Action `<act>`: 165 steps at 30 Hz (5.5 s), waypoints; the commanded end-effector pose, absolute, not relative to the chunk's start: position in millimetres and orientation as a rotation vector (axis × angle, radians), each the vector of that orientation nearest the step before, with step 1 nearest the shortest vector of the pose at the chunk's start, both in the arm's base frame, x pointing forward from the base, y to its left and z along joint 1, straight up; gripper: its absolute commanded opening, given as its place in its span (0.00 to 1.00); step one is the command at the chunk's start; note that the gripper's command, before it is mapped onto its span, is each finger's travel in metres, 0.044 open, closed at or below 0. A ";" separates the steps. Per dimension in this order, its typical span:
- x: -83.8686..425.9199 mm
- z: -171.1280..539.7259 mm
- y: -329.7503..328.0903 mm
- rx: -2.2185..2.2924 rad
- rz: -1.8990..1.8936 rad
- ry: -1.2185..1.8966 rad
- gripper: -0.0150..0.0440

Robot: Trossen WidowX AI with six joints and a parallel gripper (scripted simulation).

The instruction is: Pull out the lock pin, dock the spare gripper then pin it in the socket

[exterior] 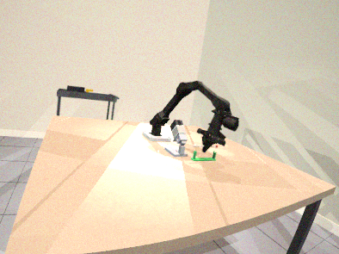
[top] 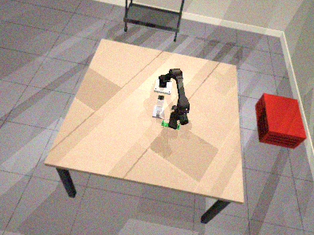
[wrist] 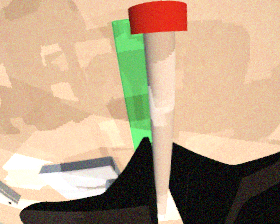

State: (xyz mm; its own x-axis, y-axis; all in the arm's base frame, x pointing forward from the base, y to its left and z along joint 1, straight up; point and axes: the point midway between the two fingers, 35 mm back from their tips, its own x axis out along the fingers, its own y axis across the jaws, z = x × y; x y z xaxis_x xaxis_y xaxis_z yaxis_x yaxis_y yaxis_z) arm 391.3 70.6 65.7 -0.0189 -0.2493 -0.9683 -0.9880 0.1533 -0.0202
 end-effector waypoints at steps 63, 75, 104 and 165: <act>315.0 96.1 91.2 -1.331 1.014 1.411 0.25; 314.2 72.1 90.1 -1.334 1.010 1.402 0.25; 313.4 73.9 72.1 -1.335 1.006 1.399 0.25; 310.6 73.0 36.4 -1.336 1.001 1.393 0.25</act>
